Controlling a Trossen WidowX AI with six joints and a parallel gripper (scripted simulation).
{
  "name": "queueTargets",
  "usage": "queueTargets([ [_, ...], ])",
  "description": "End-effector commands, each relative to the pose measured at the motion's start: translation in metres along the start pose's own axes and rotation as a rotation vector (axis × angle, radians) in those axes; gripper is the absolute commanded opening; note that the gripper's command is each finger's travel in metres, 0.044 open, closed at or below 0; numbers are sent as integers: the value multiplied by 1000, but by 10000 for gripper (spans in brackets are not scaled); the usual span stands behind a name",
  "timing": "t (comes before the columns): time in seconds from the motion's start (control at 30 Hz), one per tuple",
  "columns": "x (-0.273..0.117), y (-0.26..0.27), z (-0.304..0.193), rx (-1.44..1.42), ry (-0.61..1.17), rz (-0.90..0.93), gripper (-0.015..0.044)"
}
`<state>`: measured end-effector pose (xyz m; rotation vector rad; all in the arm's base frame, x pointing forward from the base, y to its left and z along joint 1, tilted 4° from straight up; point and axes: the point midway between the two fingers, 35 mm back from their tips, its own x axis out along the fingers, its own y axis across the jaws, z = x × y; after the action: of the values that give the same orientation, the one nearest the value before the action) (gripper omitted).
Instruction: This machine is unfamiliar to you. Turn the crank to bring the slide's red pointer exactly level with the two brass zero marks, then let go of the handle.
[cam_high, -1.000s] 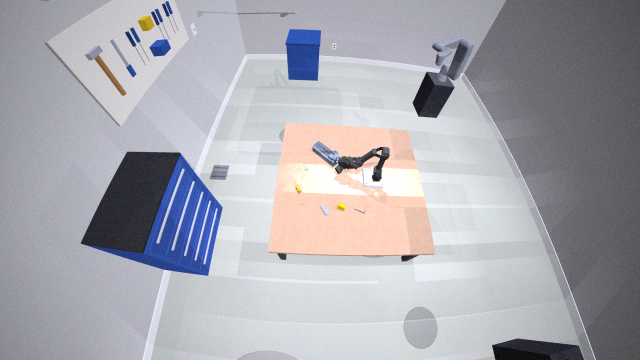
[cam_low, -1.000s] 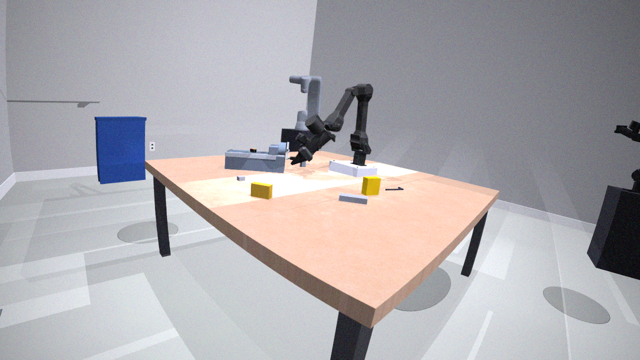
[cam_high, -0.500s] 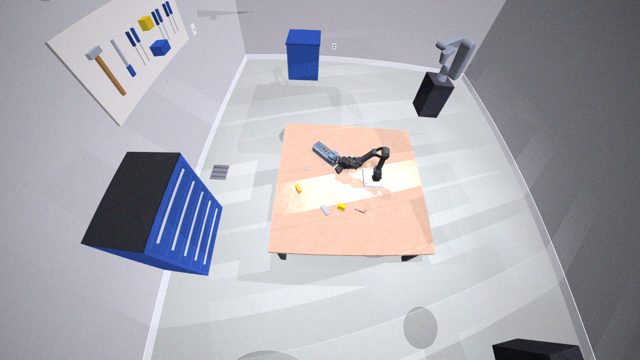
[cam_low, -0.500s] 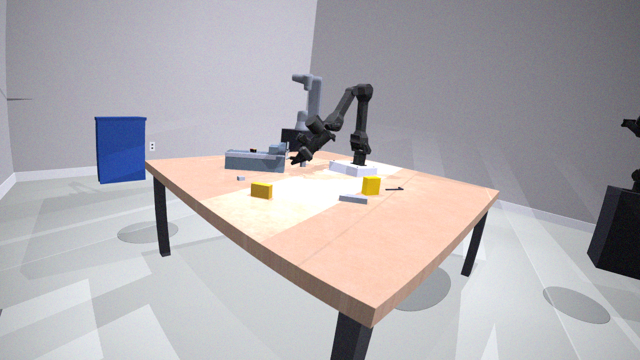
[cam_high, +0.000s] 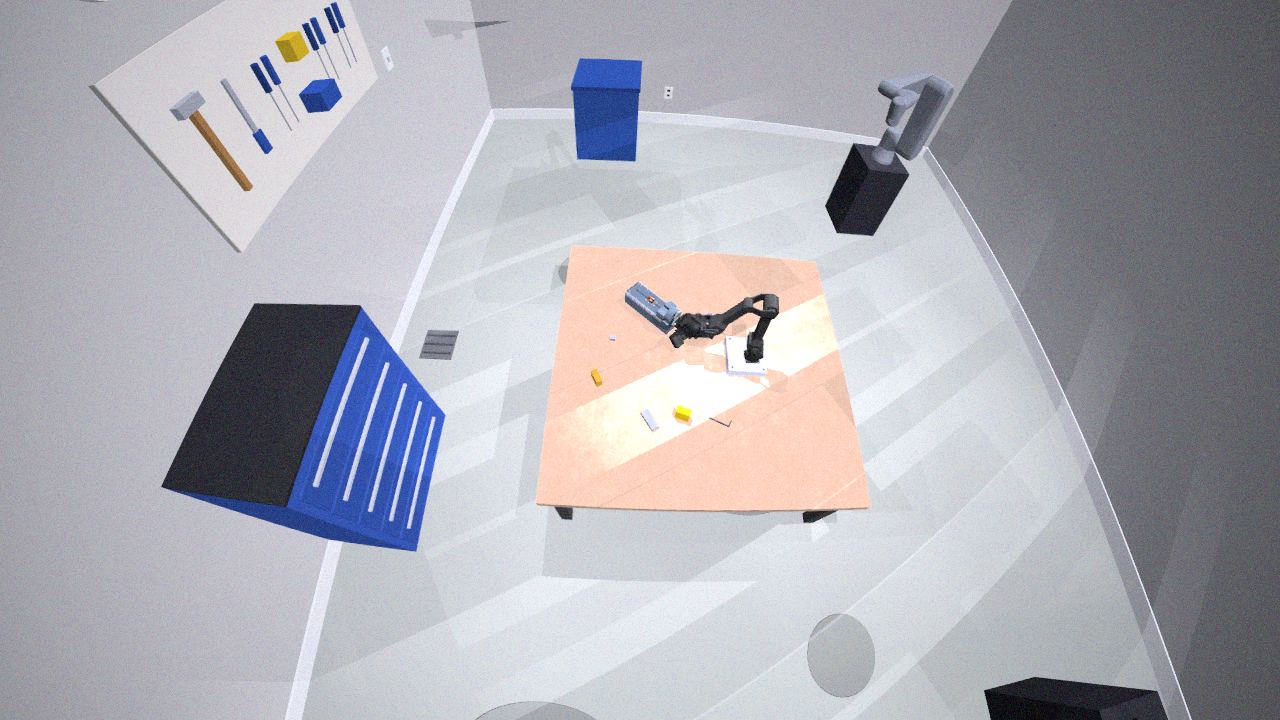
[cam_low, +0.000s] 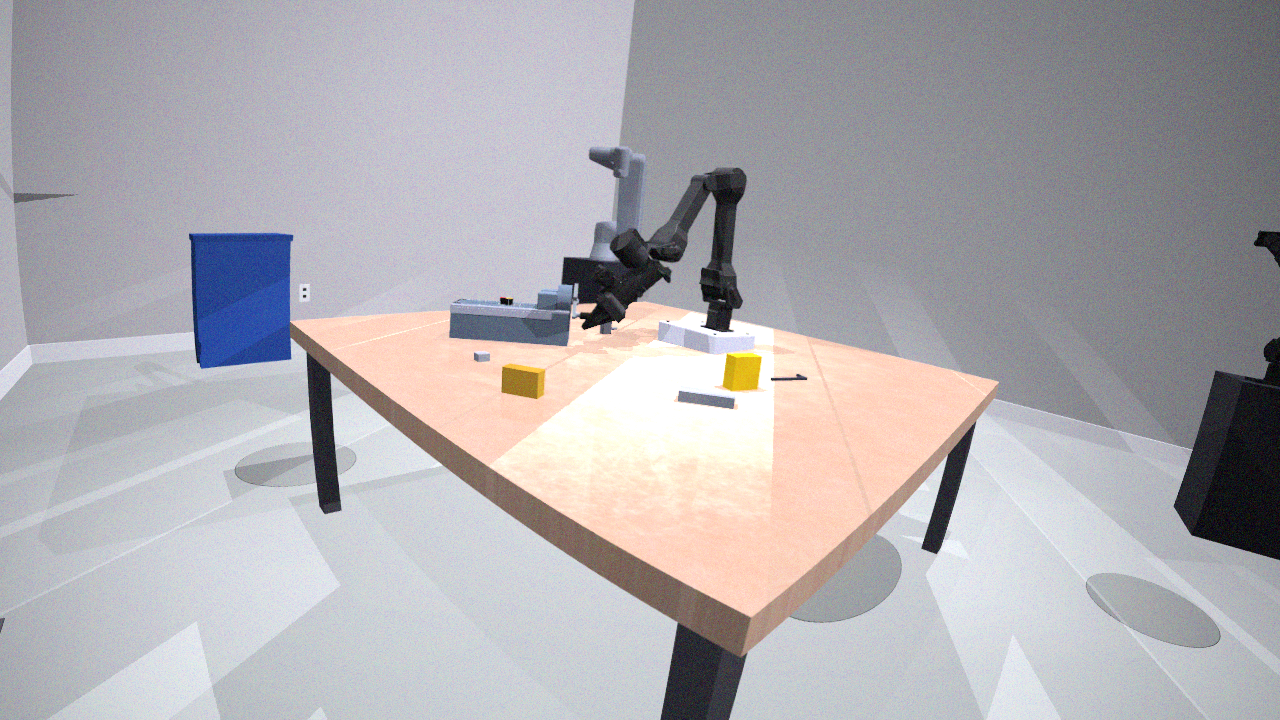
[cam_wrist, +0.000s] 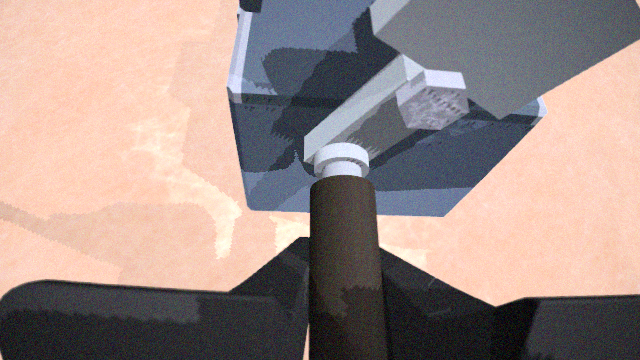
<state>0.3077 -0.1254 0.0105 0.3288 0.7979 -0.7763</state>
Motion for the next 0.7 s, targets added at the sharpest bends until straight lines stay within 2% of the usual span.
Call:
queueTargets([
  [0.0,-4,8,3,-1,-10,24,0],
  [0.67,-6,11,5,-1,-10,24,0],
])
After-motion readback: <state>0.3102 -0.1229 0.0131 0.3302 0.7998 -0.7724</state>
